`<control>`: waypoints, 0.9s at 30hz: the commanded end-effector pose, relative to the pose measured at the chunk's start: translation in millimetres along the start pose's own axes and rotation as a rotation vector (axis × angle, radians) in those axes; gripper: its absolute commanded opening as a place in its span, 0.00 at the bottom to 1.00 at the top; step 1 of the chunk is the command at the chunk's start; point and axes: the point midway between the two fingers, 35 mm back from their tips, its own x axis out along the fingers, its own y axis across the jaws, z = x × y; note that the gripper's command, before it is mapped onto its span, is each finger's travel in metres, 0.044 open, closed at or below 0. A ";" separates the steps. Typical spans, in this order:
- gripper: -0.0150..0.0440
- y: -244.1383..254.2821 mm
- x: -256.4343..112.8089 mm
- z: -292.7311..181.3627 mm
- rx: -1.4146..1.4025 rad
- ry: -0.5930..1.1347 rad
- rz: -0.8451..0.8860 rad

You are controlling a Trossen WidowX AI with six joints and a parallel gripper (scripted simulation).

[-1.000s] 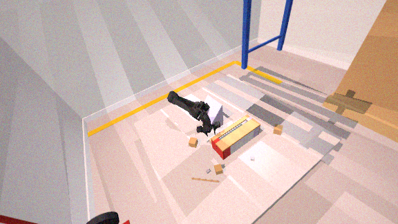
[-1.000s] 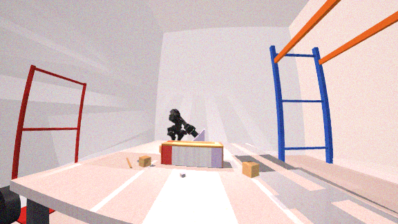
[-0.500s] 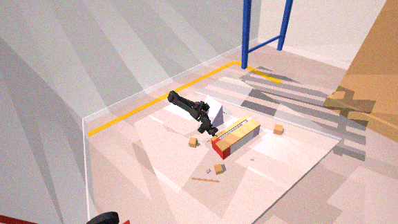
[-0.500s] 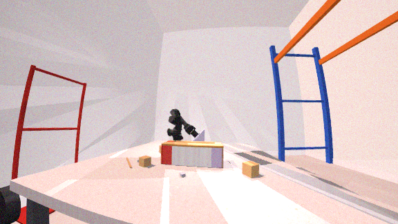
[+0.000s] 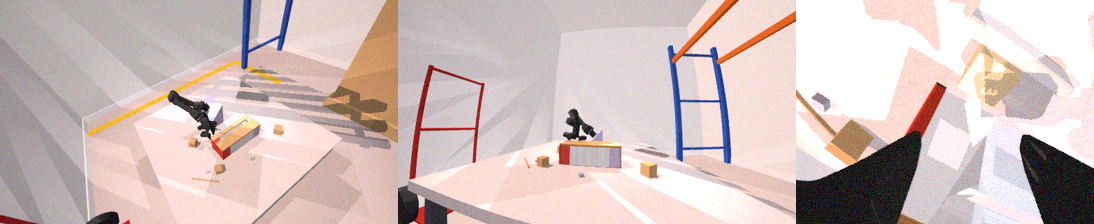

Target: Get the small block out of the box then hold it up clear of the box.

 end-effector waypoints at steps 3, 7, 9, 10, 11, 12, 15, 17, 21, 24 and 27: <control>0.74 -1.9 5.6 1.5 0.537 0.017 -0.001; 0.74 -1.9 5.6 1.5 0.537 0.017 -0.001; 0.74 -1.9 5.6 1.5 0.537 0.017 -0.001; 0.74 -1.9 5.6 1.5 0.537 0.017 -0.001; 0.74 -1.9 5.6 1.5 0.537 0.017 -0.001; 0.74 -1.9 5.6 1.5 0.537 0.017 -0.001; 0.74 -2.2 7.9 2.0 0.537 0.017 -0.002; 0.74 -2.5 11.1 2.7 0.537 0.017 -0.003; 0.74 -3.3 17.4 4.2 0.537 0.016 -0.004; 0.74 -4.0 22.1 5.6 0.538 0.016 -0.005; 0.74 -4.6 26.7 7.1 0.538 0.016 -0.005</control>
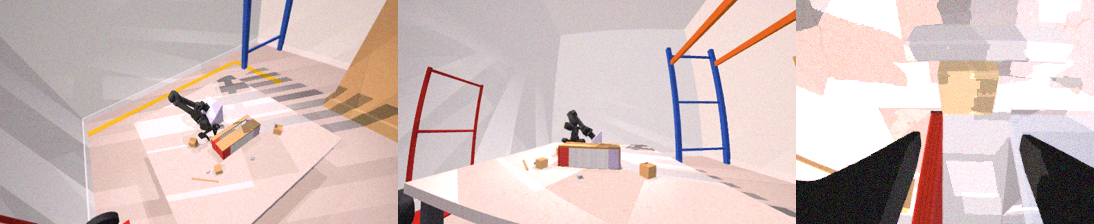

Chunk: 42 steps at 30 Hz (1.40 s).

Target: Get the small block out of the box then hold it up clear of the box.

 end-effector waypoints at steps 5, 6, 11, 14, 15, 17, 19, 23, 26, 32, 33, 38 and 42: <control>0.74 -0.7 12.1 5.1 -0.006 -0.002 -0.005; 0.74 -0.6 13.6 5.8 -0.006 -0.002 -0.005; 0.74 0.2 20.8 9.2 -0.006 -0.002 -0.004; 0.74 0.7 25.0 11.4 -0.007 -0.002 -0.003; 0.74 0.9 26.4 12.2 -0.007 -0.002 -0.003; 0.74 1.3 29.1 13.8 -0.007 -0.001 -0.002; 0.74 1.7 31.8 15.4 -0.008 -0.001 -0.001; 0.74 2.6 37.0 18.8 -0.009 0.000 0.001; 0.74 3.0 38.8 20.0 -0.009 0.000 0.002; 0.47 3.0 38.8 20.0 -0.009 0.000 0.002; 0.43 3.0 38.8 20.0 -0.009 0.000 0.002; 0.27 2.8 36.6 18.4 -0.009 0.000 0.001; 0.25 2.1 22.4 9.6 -0.006 -0.002 -0.003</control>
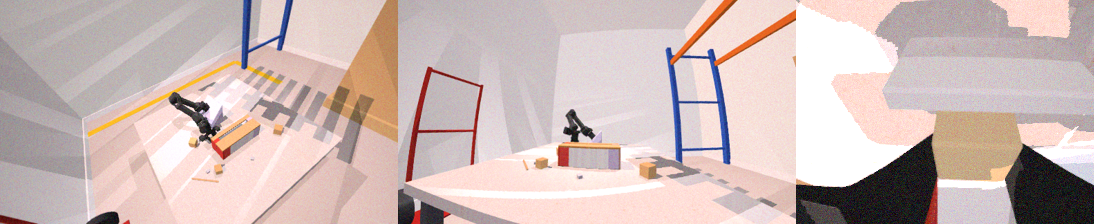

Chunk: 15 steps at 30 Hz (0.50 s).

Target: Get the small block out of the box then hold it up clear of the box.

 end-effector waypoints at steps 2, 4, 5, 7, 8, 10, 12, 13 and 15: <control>0.25 1.5 -17.6 -11.5 0.008 0.008 0.004; 0.25 1.5 -26.1 -15.0 0.009 0.008 0.005; 0.25 1.6 -30.4 -16.7 0.009 0.008 0.005; 0.25 1.9 -39.2 -19.5 0.009 0.009 0.006; 0.25 2.1 -43.7 -20.8 0.009 0.010 0.007; 0.25 2.5 -49.5 -22.2 0.009 0.010 0.009; 0.25 2.6 -50.2 -22.4 0.009 0.011 0.009; 0.25 2.5 -50.3 -22.4 0.002 0.010 0.009; 0.25 1.8 -51.1 -22.4 -0.052 0.007 0.009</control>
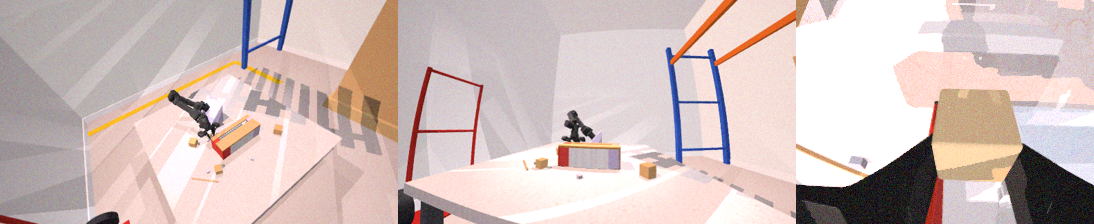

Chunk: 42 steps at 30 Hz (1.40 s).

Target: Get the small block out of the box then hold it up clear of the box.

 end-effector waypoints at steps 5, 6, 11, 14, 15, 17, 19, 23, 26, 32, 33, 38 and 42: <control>0.25 -1.4 -6.4 -1.7 -0.243 -0.007 0.003; 0.25 -1.9 -7.0 -1.8 -0.283 -0.009 0.002; 0.25 -4.0 -10.0 -1.8 -0.486 -0.018 0.000; 0.25 -5.1 -11.8 -1.8 -0.608 -0.023 -0.002; 0.25 -5.5 -12.5 -1.8 -0.649 -0.025 -0.003; 0.25 -6.3 -13.7 -1.8 -0.730 -0.029 -0.004; 0.25 -7.0 -15.0 -1.8 -0.811 -0.032 -0.006; 0.25 -8.3 -17.5 -1.8 -0.974 -0.039 -0.009; 0.25 -9.3 -19.5 -1.8 -1.097 -0.043 -0.012; 0.25 -11.0 -23.5 -1.8 -1.342 -0.053 -0.019; 0.25 -11.2 -24.2 -1.8 -1.383 -0.055 -0.020; 0.25 -12.4 -27.6 -1.8 -1.587 -0.063 -0.026; 0.25 -13.2 -30.3 -1.8 -1.751 -0.069 -0.032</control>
